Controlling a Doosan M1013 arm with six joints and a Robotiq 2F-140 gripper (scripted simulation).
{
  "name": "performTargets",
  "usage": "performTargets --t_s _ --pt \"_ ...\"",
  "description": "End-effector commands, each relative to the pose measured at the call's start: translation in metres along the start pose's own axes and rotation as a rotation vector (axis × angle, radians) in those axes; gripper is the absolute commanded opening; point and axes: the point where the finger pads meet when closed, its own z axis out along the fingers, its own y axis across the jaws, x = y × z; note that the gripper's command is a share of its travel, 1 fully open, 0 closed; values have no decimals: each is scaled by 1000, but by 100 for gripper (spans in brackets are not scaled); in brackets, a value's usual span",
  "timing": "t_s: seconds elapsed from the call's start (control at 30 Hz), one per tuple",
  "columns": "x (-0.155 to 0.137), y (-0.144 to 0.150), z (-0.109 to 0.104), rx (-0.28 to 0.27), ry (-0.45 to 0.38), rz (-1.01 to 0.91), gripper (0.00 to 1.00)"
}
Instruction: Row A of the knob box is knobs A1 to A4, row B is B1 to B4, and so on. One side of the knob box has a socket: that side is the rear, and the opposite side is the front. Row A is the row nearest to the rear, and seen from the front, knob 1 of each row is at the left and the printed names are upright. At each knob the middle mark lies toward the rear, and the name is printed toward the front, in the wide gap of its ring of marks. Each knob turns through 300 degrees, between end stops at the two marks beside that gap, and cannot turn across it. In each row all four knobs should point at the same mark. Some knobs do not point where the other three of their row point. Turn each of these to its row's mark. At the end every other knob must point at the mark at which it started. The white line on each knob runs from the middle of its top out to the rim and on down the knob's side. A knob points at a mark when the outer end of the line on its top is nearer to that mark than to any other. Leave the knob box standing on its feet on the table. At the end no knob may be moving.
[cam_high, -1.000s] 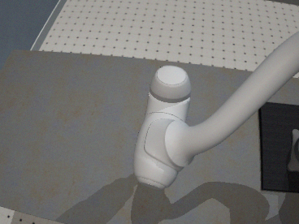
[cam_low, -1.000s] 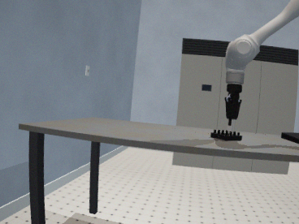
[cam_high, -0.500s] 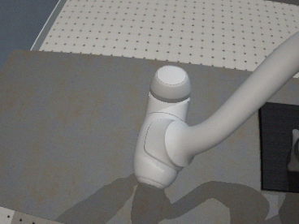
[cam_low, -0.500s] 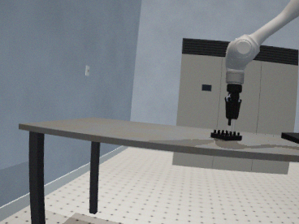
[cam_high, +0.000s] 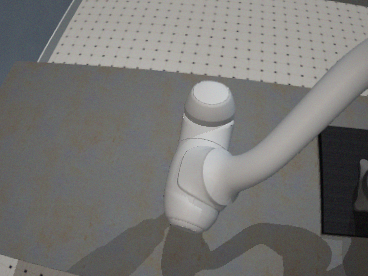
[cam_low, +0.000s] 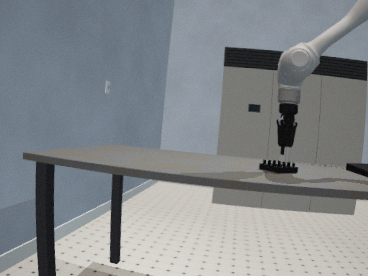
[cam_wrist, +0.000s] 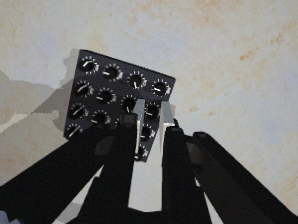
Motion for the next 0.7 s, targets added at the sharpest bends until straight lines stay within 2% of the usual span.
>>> performTargets --t_s 0.0,0.67 --pt "0 0 -1 0 0 0 12" --pt "0 0 -37 0 0 0 12"
